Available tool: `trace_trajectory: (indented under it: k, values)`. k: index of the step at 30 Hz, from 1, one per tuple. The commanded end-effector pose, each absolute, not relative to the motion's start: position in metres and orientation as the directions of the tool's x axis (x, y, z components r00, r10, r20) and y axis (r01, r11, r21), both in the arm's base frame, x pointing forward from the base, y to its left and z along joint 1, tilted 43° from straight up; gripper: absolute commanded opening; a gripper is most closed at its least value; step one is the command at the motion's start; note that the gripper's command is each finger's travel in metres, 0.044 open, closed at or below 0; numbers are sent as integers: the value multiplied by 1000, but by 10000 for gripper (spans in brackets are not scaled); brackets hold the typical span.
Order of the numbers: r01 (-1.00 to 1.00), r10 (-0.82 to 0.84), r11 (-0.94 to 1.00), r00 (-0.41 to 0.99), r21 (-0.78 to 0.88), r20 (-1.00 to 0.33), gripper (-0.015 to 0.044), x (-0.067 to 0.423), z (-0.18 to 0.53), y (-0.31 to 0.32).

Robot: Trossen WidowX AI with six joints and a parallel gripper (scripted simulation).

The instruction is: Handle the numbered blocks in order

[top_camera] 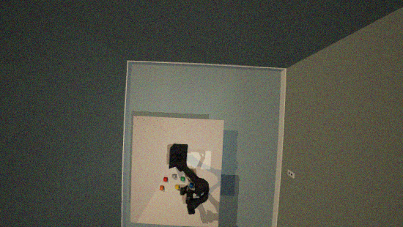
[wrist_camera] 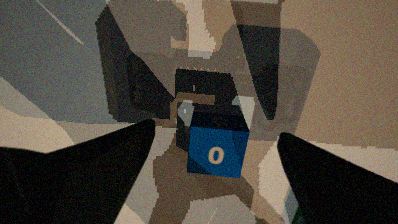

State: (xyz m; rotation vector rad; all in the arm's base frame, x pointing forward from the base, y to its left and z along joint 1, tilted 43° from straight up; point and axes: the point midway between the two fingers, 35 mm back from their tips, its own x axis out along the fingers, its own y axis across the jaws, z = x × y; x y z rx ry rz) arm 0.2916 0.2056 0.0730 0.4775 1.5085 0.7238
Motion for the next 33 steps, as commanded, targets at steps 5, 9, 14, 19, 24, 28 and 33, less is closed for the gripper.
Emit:
trace_trajectory:
  k: [5,9,14,19,24,28,33]
  values:
    - [-129,686,712,-78,690,-723,120,292,72,206]
    - [-129,686,712,-78,690,-723,120,292,72,206]
    - [-129,686,712,-78,690,-723,120,292,72,206]
    - [-129,686,712,-78,690,-723,120,292,72,206]
    - [-129,686,712,-78,690,-723,120,292,72,206]
    - [-129,686,712,-78,690,-723,120,292,72,206]
    - [-129,686,712,-78,690,-723,120,292,72,206]
